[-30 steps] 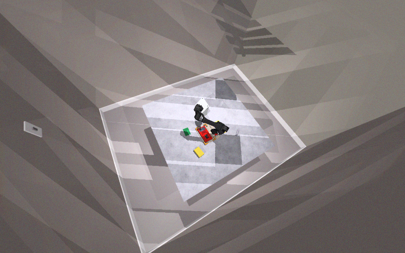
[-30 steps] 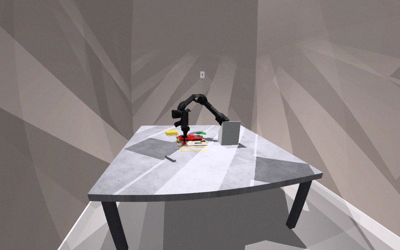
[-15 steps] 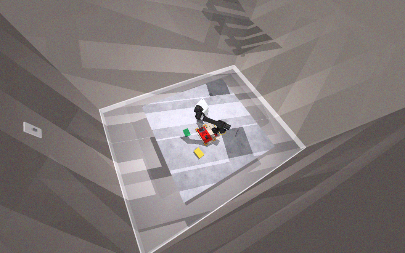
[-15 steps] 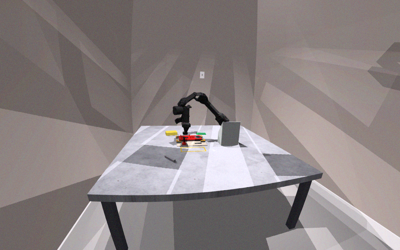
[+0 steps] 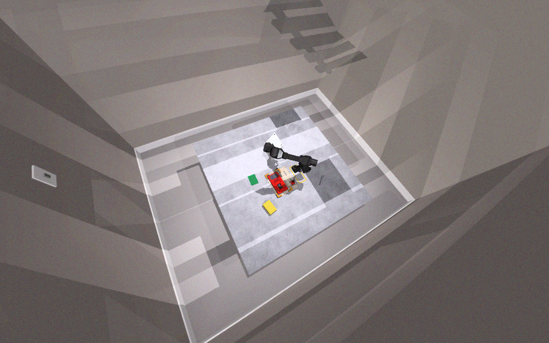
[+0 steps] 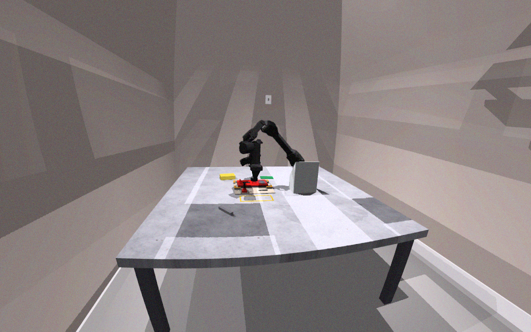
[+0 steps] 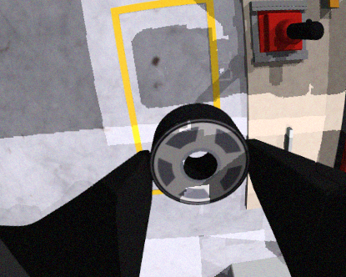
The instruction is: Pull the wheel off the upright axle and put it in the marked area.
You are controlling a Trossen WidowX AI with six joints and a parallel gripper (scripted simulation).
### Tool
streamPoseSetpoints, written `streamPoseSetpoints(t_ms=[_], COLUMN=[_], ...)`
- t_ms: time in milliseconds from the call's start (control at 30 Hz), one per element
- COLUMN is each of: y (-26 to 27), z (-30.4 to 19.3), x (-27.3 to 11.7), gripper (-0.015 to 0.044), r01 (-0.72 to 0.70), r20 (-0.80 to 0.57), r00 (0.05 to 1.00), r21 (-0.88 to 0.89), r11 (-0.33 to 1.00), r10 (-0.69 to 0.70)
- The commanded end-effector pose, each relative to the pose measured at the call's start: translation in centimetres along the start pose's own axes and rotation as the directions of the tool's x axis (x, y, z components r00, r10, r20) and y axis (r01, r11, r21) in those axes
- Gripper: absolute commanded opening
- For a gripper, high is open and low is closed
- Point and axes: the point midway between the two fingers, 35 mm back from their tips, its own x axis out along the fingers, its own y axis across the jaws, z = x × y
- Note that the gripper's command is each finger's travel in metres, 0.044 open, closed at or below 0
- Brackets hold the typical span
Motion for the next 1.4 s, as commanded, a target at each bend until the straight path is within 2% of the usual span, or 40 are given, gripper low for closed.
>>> streamPoseSetpoints(t_ms=[0, 467, 867, 1000, 1367], y=[1.2, 1.3, 1.1, 1.1, 1.1], z=[-1.2, -1.1, -1.2, -1.3, -1.3], x=[0.1, 2.8, 10.3, 10.7, 10.3], gripper=[0.0, 0.0, 0.0, 0.0, 0.0289], r01=[0.002, 0.003, 0.006, 0.007, 0.003], r20=[-0.007, -0.007, -0.006, -0.007, -0.017], r00=[1.0, 1.0, 1.0, 1.0, 1.0], r21=[0.001, 0.001, 0.002, 0.002, 0.009], r11=[1.0, 1.0, 1.0, 1.0, 1.0], r10=[-0.002, -0.003, -0.006, -0.007, -0.002])
